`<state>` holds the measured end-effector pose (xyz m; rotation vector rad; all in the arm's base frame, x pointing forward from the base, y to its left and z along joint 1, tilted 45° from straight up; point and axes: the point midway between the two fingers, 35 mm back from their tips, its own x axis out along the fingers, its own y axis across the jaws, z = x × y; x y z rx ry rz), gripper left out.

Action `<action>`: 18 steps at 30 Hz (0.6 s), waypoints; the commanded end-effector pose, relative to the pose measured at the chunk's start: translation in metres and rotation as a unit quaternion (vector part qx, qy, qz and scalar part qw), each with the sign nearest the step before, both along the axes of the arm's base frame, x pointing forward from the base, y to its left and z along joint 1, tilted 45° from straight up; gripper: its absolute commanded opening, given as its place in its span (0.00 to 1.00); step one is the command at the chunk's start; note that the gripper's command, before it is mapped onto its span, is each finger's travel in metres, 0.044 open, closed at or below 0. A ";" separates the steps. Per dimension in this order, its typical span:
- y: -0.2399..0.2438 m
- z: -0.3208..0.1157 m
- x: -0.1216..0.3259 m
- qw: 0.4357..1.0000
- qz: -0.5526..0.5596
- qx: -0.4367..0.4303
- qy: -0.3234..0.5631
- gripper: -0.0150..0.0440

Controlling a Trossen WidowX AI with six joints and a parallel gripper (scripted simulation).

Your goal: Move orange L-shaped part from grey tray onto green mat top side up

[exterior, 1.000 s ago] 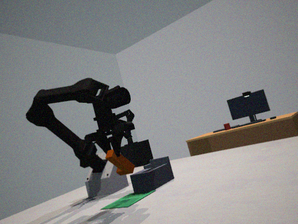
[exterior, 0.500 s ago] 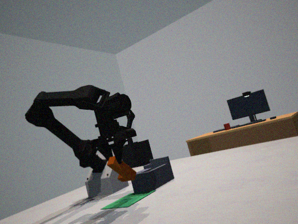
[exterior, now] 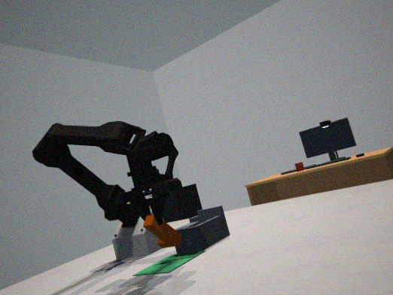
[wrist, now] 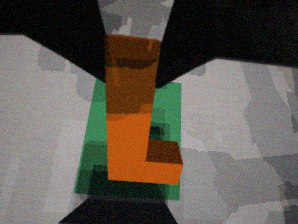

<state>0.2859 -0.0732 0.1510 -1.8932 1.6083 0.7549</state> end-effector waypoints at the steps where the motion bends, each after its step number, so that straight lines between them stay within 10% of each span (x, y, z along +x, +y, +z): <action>1: -0.006 -0.005 0.001 1.000 0.001 -0.002 0.000 0.25; 18: -0.021 -0.020 0.003 1.000 0.001 -0.003 0.000 0.25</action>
